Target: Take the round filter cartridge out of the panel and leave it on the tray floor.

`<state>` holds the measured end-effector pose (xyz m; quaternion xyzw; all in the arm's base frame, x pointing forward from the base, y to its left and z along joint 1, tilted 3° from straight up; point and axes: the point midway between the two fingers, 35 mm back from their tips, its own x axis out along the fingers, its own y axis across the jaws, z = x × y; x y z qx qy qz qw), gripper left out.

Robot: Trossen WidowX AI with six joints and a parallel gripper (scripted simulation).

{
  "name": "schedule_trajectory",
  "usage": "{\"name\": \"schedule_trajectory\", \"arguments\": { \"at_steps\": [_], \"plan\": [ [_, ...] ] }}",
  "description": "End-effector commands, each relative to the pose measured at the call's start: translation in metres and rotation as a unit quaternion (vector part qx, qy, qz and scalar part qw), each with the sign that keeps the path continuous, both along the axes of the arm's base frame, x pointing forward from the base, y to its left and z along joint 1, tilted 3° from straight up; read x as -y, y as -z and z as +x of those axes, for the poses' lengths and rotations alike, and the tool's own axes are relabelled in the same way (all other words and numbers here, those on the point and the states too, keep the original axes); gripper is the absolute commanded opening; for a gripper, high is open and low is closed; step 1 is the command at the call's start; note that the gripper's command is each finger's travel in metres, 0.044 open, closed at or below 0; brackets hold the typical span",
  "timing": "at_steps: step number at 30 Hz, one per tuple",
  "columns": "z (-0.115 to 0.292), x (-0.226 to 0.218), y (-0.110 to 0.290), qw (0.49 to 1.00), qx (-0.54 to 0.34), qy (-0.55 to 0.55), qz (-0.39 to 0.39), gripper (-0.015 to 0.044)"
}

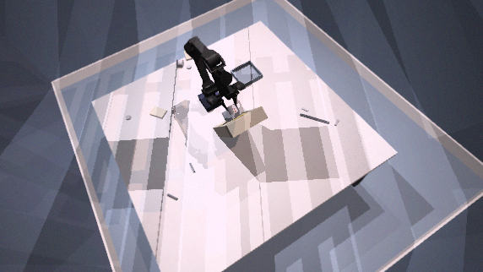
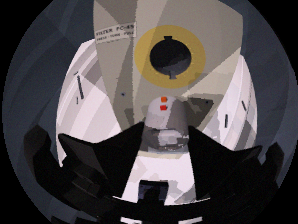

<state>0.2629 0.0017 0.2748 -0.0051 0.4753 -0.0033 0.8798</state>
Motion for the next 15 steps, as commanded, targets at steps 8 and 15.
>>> {"name": "schedule_trajectory", "arguments": {
  "at_steps": [8,15],
  "plan": [
    [-0.024,0.0,-0.042,1.0,0.005,0.002,0.0,0.0],
    [-0.03,-0.007,-0.05,1.0,0.002,0.002,0.001,0.0]
  ]
}}
